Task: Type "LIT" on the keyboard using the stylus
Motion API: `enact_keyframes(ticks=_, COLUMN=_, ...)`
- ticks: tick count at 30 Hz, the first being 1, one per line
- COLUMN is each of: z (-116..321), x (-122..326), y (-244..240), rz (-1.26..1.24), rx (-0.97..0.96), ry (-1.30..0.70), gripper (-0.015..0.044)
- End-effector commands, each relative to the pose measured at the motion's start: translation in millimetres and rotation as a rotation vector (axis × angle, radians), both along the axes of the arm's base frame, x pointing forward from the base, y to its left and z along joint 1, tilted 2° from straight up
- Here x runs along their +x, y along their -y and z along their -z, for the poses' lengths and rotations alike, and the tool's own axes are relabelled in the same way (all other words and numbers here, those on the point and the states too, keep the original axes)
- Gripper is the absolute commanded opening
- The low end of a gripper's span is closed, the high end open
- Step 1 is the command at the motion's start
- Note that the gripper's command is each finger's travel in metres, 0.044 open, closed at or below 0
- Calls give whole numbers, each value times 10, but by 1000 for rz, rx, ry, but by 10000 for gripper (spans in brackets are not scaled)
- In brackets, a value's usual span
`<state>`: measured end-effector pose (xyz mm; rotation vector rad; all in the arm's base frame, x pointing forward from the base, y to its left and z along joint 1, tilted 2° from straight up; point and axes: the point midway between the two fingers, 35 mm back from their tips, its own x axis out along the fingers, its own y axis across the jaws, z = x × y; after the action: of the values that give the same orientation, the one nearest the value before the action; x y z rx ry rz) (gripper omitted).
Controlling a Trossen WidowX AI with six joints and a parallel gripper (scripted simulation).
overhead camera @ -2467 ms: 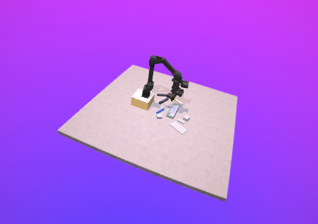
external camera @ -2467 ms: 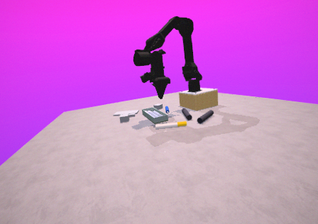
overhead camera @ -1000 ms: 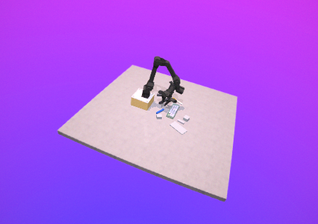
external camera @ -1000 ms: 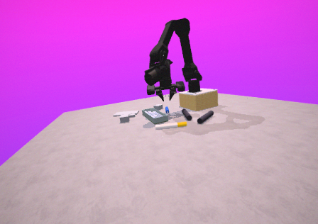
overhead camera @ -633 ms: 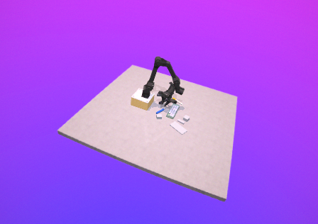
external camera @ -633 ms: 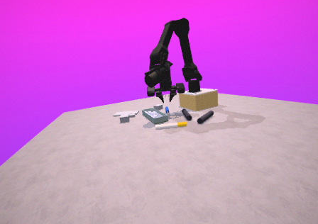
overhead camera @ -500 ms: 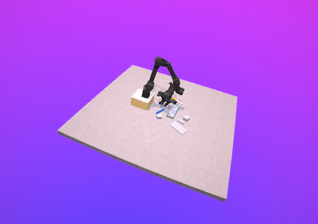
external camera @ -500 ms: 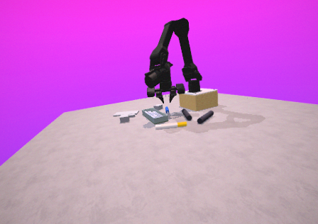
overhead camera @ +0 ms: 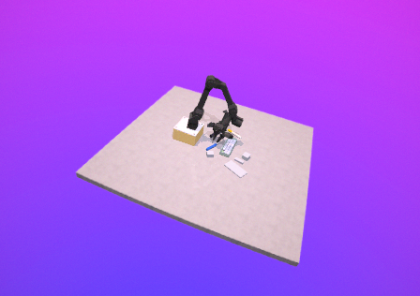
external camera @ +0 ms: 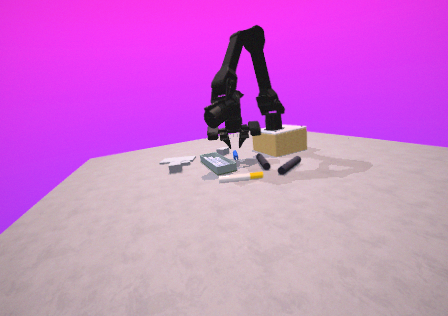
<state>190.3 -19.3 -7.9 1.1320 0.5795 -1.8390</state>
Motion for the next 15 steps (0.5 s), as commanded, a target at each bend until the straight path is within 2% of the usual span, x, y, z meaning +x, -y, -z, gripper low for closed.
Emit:
enact_keyframes(ticks=1, z=40, x=-3, y=12, rz=-1, rx=-7, ry=-5, gripper=150)
enact_keyframes(ticks=15, z=147, x=3, y=18, rz=-1, rx=-7, ry=-5, gripper=150)
